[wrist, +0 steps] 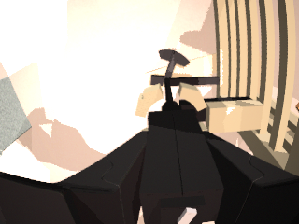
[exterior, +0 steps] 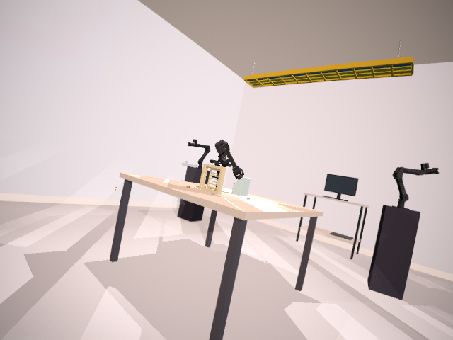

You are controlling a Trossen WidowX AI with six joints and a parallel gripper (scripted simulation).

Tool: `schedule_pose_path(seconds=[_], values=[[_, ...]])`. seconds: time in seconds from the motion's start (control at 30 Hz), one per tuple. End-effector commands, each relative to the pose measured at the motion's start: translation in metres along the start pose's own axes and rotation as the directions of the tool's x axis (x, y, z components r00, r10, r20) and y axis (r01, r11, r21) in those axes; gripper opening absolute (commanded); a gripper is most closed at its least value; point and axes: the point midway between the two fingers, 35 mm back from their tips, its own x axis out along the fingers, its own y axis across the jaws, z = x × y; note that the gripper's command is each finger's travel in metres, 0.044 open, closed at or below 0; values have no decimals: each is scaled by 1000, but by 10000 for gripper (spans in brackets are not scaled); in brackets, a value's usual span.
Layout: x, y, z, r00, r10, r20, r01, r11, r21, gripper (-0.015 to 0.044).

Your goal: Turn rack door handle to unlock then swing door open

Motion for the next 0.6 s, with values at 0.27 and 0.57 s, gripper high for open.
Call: schedule_pose_path(seconds=[0.27,0.57], values=[[0,18,8,1000,-6,10,4,974,227,20],[0,34,17,1000,-6,11,1,935,355,20]])
